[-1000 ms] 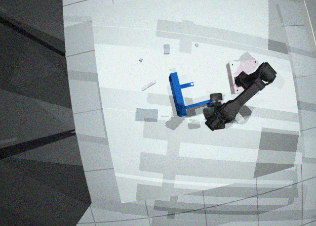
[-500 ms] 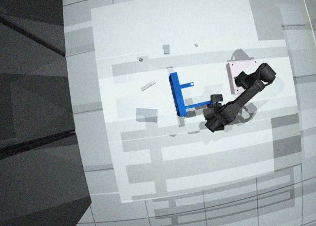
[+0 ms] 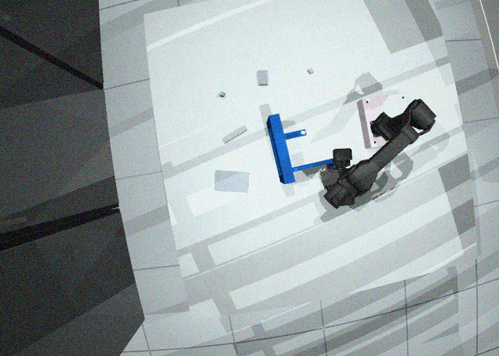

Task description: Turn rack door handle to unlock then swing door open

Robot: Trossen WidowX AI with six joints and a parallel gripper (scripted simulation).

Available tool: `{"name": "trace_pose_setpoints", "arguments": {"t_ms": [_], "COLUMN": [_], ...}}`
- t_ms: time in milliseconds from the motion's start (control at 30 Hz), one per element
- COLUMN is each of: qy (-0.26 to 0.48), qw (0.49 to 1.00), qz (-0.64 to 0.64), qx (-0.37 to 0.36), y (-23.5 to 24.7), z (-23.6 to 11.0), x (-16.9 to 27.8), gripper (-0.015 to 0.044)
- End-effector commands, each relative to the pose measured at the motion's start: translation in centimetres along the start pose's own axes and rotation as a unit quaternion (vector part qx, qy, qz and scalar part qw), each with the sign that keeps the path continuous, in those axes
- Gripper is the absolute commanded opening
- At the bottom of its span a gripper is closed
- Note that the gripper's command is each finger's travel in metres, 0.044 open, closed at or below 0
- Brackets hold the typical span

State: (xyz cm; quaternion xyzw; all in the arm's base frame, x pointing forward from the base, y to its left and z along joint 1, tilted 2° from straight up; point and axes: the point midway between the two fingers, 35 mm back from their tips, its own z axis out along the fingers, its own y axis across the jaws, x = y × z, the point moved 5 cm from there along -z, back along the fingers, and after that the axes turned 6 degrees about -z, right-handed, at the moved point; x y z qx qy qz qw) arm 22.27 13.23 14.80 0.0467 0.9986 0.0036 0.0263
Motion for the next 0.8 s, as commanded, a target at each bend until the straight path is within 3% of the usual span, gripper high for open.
{"name": "trace_pose_setpoints", "arguments": {"t_ms": [0,767], "qy": [-0.002,-0.002], "qw": [1.000,1.000], "qz": [0.002,0.002], "qx": [0.001,0.000], "y": [0.0,0.2], "z": [-0.5,-3.7], "x": [-0.1,-0.2], "gripper": [0.0292,0.0292]}}
